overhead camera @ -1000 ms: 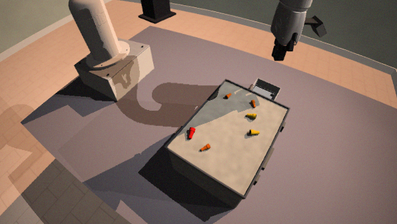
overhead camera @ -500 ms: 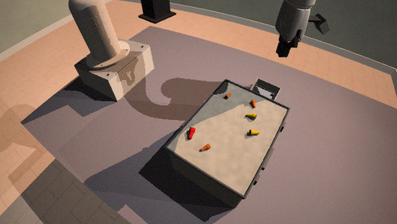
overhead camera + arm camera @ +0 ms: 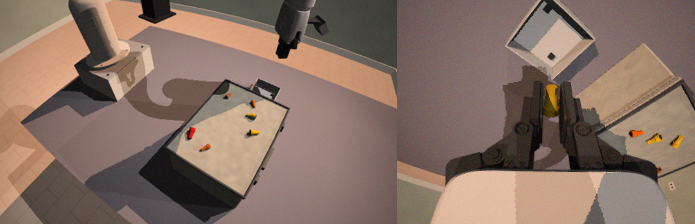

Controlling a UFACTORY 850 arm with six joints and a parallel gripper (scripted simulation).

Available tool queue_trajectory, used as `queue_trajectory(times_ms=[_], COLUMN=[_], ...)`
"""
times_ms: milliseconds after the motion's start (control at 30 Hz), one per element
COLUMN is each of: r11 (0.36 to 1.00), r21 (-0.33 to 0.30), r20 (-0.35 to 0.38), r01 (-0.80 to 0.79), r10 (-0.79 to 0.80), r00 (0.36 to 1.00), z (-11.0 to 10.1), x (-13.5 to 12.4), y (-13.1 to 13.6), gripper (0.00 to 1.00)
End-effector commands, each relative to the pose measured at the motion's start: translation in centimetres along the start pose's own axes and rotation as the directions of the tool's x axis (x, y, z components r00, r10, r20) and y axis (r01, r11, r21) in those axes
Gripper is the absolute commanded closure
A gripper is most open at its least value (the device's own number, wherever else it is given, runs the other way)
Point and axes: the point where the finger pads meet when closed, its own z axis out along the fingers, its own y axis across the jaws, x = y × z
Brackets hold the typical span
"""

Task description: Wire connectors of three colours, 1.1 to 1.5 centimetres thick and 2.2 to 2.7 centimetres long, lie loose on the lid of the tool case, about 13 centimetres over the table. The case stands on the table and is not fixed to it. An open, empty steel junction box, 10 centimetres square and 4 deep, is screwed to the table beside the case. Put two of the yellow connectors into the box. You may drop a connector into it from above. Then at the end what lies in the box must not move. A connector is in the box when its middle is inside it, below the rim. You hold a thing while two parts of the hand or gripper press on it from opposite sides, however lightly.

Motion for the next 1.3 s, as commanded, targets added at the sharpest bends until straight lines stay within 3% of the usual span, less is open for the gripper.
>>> queue_trajectory(times_ms=[0, 267, 333, 567, 733, 833, 1267], r11=[1.000, 1.000, 1.000, 1.000, 1.000, 1.000, 1.000], r21=[0.000, 0.000, 0.000, 0.000, 0.000, 0.000, 0.000], r20=[-0.002, -0.002, -0.002, -0.002, -0.002, -0.002, -0.002], r01=[0.000, 0.000, 0.000, 0.000, 0.000, 0.000, 0.000], r10=[0.000, 0.000, 0.000, 0.000, 0.000, 0.000, 0.000], r00=[1.000, 1.000, 1.000, 1.000, 1.000, 1.000, 1.000], z=[1.3, 7.7, 7.7, 13.8, 16.7, 17.7, 18.2], x=[0.1, 0.1, 0.1, 0.1, 0.1, 0.1, 0.1], y=[0.0, 0.0, 0.0, 0.0, 0.0, 0.0, 0.0], gripper=[0.98, 0.98, 0.98, 0.98, 0.98, 0.98, 0.98])
